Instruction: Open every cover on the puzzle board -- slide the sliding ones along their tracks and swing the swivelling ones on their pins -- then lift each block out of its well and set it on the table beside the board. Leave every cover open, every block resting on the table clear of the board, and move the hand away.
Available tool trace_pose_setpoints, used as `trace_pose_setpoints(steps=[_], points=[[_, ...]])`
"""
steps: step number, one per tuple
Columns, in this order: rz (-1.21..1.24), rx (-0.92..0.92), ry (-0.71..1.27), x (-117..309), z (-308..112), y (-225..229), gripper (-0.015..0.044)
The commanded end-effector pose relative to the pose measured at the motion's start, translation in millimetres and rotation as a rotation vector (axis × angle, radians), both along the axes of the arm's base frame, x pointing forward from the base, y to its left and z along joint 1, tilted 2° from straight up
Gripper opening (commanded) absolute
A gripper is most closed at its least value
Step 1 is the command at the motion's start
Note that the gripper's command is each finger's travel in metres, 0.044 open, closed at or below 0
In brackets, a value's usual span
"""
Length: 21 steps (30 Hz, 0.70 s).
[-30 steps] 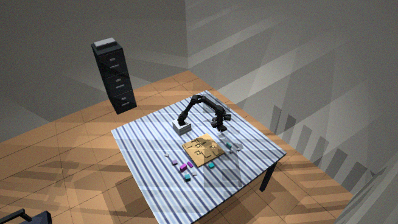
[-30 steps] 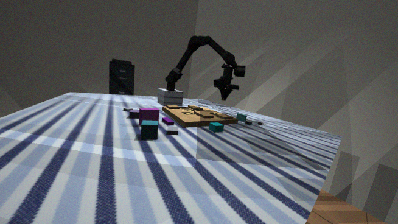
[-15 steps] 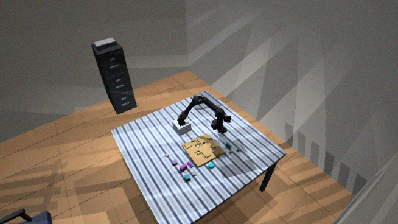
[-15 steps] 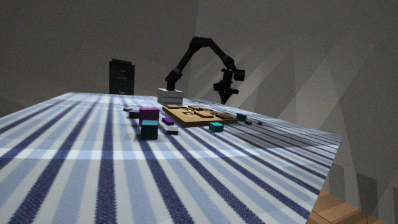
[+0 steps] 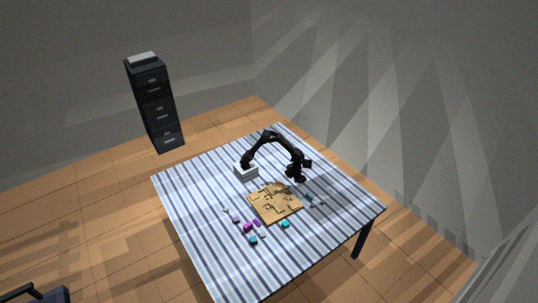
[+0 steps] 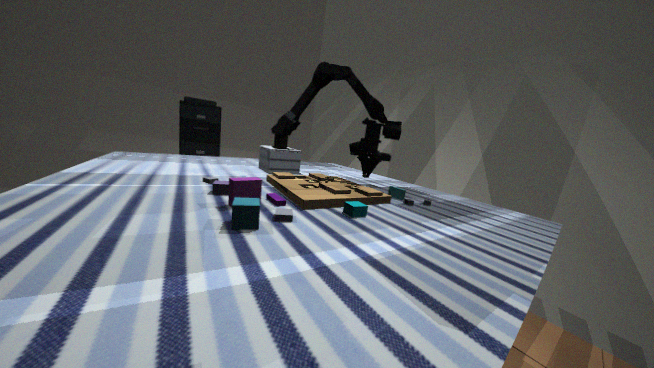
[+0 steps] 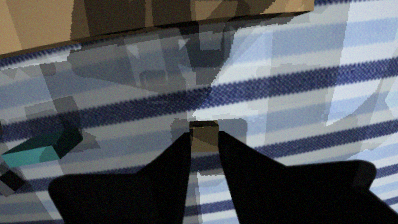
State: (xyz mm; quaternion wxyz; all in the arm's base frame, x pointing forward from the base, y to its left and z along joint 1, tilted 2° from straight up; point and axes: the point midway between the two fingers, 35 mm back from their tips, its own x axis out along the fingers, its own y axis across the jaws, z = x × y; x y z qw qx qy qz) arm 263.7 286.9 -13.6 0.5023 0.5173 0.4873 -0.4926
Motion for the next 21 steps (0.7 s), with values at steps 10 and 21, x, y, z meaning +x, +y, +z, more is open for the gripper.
trace_pose_setpoints(steps=[10, 21], points=[[-0.002, -0.002, -0.004, 0.4, -21.8, -1.5, 0.0080], [-0.002, -0.002, -0.004, -0.4, -39.3, -3.2, 0.0080]])
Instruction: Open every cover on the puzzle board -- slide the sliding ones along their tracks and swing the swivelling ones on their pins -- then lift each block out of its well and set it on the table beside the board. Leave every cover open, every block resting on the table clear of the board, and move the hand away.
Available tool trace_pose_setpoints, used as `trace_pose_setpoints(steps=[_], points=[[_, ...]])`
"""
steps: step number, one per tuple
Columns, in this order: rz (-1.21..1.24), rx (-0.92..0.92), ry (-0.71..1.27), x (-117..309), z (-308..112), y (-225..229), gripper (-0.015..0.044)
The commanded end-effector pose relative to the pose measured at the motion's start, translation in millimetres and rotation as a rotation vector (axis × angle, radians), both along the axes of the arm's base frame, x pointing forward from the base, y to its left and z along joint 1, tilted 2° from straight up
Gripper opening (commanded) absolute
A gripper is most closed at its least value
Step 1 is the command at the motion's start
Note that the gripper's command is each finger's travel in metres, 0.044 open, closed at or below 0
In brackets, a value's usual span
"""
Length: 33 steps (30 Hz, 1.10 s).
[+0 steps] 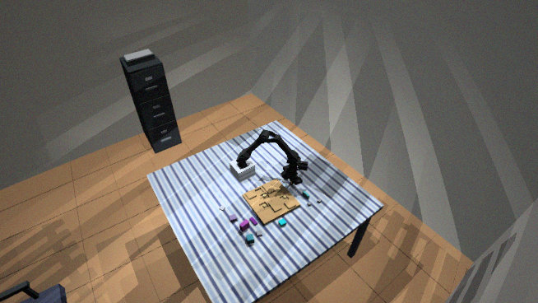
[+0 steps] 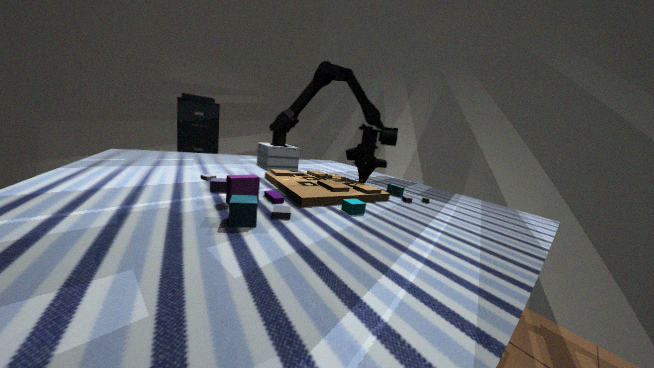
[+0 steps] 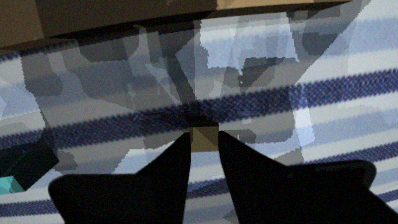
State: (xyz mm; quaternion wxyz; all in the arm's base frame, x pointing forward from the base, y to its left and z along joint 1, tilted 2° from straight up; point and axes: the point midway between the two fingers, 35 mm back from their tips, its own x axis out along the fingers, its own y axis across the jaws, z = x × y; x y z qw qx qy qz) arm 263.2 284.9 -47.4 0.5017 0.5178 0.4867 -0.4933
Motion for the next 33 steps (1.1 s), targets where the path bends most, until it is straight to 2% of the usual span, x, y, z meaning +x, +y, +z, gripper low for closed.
trace_pose_setpoints(steps=[1, 3, 17, 33], points=[[0.001, -0.002, -0.004, 0.1, -6.8, -1.2, 0.0080], [0.001, -0.002, -0.004, 0.0, -7.8, -1.3, 0.0080], [0.000, -0.001, 0.001, -0.3, -2.3, -0.5, 0.0440], [0.001, -0.001, -0.003, -1.0, 47.6, 0.1, 0.0440]])
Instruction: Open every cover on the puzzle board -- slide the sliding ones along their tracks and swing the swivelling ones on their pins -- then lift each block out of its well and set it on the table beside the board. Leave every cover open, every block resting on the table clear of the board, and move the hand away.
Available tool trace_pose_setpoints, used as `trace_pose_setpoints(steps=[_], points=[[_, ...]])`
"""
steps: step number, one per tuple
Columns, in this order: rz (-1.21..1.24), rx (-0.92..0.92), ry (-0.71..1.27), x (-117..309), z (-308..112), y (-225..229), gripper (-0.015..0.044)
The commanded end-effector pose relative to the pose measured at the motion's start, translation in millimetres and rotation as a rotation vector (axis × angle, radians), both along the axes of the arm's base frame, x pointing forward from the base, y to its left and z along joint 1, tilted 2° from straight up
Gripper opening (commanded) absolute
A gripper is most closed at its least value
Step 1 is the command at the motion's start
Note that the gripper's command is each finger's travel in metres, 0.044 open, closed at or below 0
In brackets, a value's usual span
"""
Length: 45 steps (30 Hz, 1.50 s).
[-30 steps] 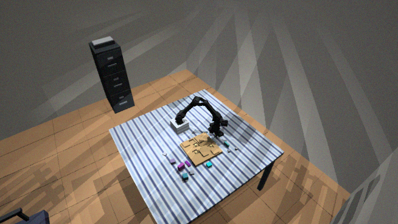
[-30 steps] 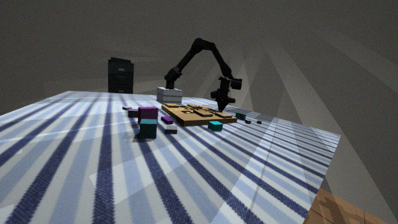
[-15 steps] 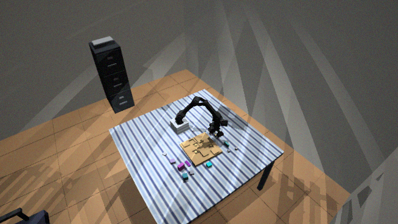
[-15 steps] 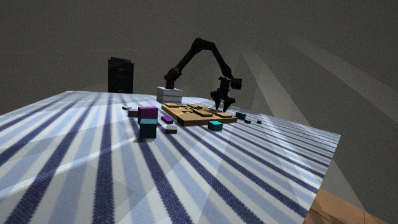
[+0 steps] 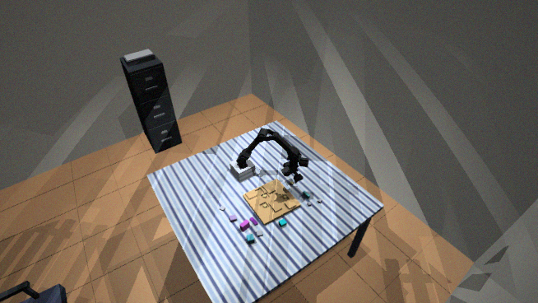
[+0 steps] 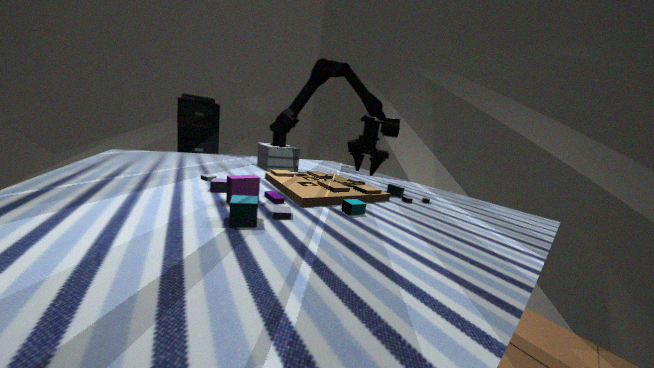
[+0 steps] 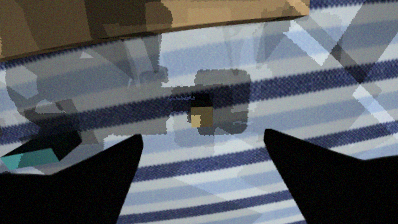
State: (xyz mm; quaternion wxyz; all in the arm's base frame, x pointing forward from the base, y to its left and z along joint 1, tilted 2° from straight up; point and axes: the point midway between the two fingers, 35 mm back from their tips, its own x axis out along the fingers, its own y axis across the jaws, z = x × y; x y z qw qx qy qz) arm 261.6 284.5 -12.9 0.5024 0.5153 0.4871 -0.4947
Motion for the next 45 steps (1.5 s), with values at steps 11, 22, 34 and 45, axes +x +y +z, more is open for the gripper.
trace_pose_setpoints(steps=[11, 22, 34, 45], points=[[0.007, 0.002, -0.008, -1.1, 36.9, -2.0, 0.0414], [0.537, -0.023, -0.011, 22.5, 39.4, -58.3, 0.0125], [1.175, -0.053, -0.011, 35.8, 40.5, -126.7, 0.0000], [1.794, -0.081, -0.006, 33.7, 39.5, -190.3, 0.0000]])
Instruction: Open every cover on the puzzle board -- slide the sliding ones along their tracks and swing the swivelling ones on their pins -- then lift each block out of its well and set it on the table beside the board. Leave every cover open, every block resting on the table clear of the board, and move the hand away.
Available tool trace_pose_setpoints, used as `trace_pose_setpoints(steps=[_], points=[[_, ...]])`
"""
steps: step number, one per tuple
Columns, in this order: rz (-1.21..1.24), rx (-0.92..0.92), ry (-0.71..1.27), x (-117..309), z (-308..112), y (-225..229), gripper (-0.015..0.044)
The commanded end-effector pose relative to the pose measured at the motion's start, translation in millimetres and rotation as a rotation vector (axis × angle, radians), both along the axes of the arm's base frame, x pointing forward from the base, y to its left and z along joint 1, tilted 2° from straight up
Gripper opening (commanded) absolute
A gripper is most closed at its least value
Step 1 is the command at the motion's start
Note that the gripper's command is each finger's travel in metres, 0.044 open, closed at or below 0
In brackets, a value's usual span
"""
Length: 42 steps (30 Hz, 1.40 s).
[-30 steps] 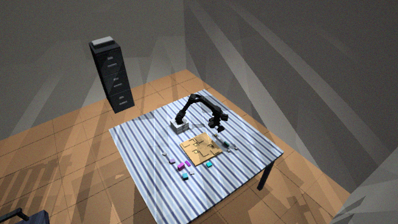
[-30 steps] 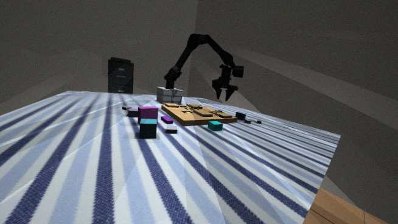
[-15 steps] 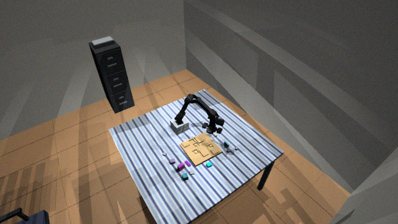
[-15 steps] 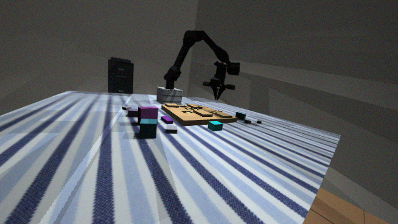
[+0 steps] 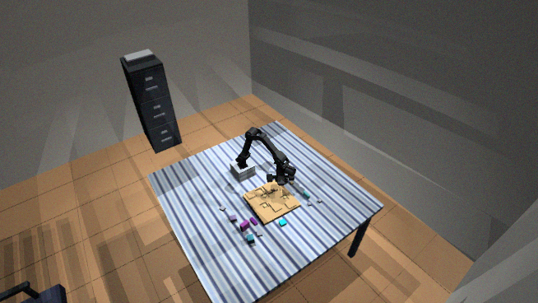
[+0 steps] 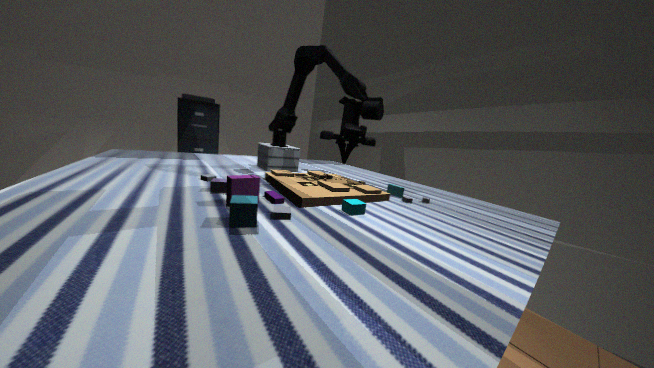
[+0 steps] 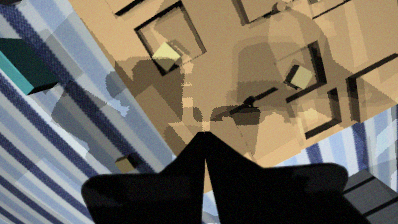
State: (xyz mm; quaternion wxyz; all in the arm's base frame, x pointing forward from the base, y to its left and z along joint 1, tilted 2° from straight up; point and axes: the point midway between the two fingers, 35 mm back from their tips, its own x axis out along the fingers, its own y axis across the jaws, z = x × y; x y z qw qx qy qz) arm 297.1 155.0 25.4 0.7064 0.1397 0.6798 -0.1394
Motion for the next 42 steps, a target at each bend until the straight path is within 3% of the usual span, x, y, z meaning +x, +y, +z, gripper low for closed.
trace_pose_setpoints(steps=[1, 14, 35, 42], points=[[0.654, -0.027, -0.004, -2.6, 1.0, -66.6, 0.0000], [1.142, -0.050, 0.002, -14.3, -1.4, -111.7, 0.0000], [1.154, -0.051, 0.002, -16.6, -1.6, -114.0, 0.0000], [1.154, -0.051, 0.002, -14.6, -21.2, -114.1, 0.0000]])
